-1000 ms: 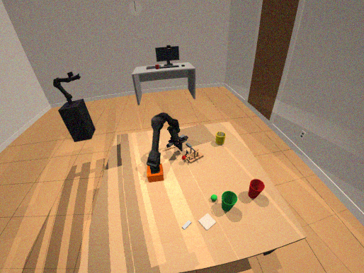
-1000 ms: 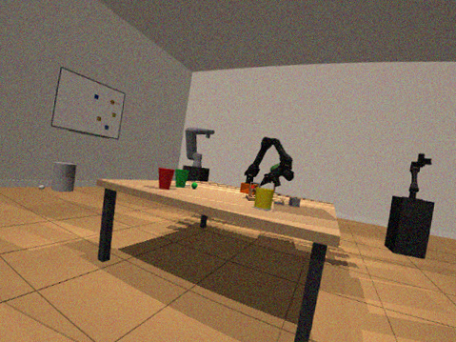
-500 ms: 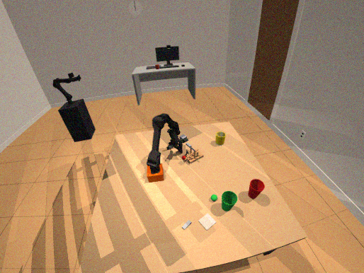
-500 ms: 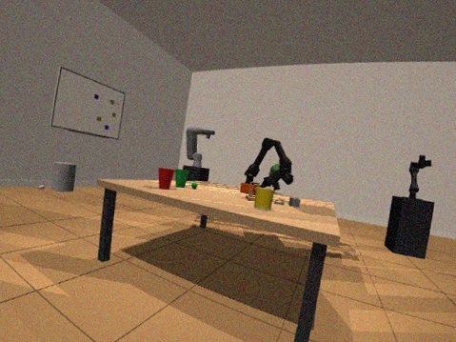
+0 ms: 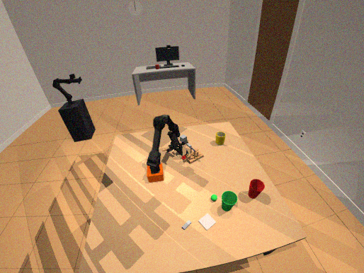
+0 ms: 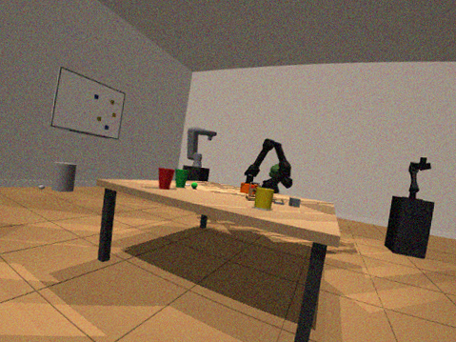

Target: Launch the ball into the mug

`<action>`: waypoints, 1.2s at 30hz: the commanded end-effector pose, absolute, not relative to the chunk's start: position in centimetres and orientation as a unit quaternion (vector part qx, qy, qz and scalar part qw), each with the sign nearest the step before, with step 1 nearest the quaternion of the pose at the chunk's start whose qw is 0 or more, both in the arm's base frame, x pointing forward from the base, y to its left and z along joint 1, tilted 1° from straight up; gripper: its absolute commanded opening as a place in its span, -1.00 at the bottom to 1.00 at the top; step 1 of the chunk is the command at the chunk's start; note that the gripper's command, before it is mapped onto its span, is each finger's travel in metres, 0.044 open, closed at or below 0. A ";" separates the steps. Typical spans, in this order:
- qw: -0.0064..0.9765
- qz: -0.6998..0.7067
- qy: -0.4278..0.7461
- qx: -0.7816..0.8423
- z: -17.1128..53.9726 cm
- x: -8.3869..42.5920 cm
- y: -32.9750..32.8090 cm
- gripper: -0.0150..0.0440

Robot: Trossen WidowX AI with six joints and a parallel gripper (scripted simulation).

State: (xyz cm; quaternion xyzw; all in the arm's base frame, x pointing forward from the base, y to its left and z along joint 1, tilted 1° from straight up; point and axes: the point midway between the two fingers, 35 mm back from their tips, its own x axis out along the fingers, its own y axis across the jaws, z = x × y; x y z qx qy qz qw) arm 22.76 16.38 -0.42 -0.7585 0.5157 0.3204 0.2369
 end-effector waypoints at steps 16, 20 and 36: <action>0.237 0.323 0.516 -0.757 1.7 22.1 19.0 -0.49; 0.239 0.323 0.515 -0.757 7.9 20.7 21.0 -0.49; 0.365 0.330 0.531 -0.690 7.4 24.6 23.1 0.58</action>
